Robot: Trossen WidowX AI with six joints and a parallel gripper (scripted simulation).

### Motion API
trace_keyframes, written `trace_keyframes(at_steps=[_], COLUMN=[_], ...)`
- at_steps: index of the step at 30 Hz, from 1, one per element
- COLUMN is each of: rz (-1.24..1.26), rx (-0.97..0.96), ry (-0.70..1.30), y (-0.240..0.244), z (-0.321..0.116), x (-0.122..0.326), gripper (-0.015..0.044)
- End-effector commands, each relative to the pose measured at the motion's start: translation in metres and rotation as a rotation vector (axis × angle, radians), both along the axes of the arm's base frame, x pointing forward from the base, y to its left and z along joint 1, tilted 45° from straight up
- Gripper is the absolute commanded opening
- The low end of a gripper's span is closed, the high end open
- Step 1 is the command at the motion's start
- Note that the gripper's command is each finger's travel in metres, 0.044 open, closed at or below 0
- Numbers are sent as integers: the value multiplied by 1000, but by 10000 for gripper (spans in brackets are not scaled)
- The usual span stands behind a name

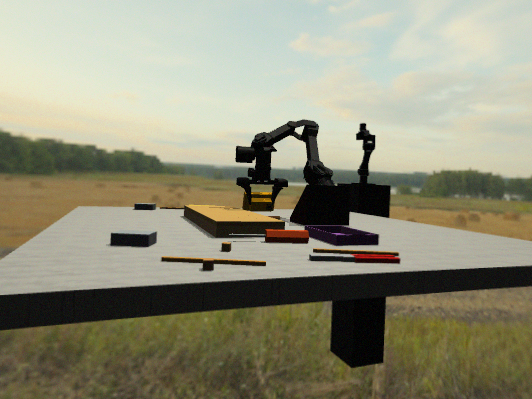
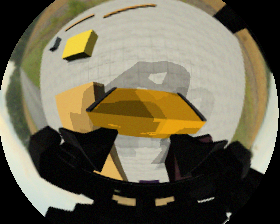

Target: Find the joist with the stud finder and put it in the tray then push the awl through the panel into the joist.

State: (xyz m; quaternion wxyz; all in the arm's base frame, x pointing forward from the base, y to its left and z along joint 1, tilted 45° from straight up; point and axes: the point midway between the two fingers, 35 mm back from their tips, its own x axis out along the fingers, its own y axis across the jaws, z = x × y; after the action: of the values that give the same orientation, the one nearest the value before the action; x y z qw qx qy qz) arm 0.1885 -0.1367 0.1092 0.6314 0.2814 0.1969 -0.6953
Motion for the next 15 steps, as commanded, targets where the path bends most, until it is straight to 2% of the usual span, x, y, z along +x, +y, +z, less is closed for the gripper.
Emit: trace_keyframes(at_steps=[1,15], rz=[3,4], rx=[-7,-11], ry=[-13,-12], y=[4,17], z=[7,21], x=[3,2], gripper=[0,0])
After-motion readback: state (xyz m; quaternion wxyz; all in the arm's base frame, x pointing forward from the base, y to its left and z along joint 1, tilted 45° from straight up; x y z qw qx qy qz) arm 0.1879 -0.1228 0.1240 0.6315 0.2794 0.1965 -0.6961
